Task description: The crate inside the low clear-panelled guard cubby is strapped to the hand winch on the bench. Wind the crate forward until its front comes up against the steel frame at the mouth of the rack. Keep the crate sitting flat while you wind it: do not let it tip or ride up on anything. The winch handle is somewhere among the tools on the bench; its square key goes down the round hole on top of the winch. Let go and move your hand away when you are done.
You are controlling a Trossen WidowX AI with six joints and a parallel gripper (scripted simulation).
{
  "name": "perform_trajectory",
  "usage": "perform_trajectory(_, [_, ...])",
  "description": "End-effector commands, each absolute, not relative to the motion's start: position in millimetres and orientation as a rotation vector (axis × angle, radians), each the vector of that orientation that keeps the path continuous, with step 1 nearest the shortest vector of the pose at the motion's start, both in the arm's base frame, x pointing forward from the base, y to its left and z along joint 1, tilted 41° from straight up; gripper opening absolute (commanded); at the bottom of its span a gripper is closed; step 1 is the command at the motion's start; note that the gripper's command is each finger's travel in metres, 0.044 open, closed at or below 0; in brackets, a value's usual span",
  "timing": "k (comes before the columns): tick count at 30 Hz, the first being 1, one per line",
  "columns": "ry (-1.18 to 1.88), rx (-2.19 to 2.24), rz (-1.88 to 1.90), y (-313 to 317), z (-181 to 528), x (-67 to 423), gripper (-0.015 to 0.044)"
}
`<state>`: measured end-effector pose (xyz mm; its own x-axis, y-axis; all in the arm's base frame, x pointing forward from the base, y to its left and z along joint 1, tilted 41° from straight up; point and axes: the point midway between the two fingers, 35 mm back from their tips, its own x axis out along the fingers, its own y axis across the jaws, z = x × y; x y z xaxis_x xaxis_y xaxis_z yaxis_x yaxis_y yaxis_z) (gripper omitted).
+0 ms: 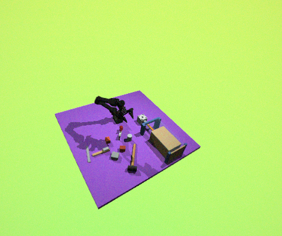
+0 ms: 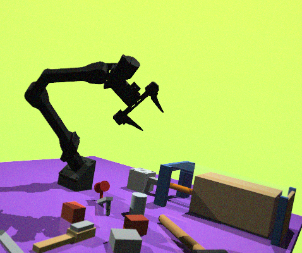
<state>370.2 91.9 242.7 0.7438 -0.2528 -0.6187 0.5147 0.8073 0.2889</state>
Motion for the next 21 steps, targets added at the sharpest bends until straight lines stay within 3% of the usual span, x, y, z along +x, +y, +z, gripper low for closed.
perform_trajectory(1, [0.798, 0.326, -0.636, 54.4, 183.3, 345.0, 0.044])
perform_trajectory(11, [1.244, -0.024, -1.032, -21.6, 115.2, 255.1, 0.044])
perform_trajectory(21, [1.251, -0.031, -1.038, -22.7, 114.8, 253.4, 0.044])
